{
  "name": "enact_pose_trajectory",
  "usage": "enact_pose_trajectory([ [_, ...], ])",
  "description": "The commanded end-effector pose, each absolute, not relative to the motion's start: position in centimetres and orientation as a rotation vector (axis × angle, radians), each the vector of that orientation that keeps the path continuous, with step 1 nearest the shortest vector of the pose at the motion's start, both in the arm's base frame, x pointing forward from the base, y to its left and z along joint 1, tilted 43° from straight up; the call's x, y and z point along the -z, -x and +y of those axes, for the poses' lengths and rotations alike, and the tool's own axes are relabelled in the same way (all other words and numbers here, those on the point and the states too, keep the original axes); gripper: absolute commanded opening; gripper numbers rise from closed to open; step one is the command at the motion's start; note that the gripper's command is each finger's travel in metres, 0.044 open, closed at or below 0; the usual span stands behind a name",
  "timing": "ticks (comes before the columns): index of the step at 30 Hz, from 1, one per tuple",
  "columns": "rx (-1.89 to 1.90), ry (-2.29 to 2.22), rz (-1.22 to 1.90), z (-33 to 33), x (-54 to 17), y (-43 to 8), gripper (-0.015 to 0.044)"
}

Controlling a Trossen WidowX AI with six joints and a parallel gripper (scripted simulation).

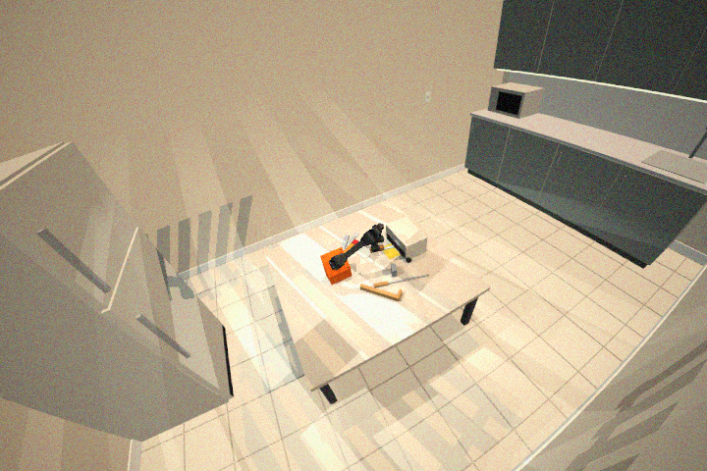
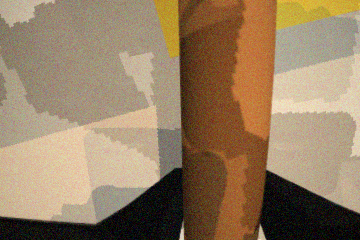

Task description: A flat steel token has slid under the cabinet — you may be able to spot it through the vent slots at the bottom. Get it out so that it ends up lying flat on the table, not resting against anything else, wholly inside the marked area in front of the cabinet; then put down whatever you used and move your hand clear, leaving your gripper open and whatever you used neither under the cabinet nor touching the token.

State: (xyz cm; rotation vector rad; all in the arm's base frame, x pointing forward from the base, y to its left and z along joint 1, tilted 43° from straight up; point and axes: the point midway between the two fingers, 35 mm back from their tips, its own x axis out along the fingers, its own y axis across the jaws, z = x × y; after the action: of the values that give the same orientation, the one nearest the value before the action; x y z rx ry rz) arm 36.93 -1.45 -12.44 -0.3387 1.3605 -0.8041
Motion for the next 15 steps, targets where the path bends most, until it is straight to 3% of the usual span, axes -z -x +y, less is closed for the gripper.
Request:
enact_pose_trajectory([
  [1, 0.806, 0.340, 1.363, -1.3, 12.7, -36.2, 0.0000],
  [15, 0.806, 0.340, 1.363, -0.9, 13.1, -34.6, 0.0000],
])
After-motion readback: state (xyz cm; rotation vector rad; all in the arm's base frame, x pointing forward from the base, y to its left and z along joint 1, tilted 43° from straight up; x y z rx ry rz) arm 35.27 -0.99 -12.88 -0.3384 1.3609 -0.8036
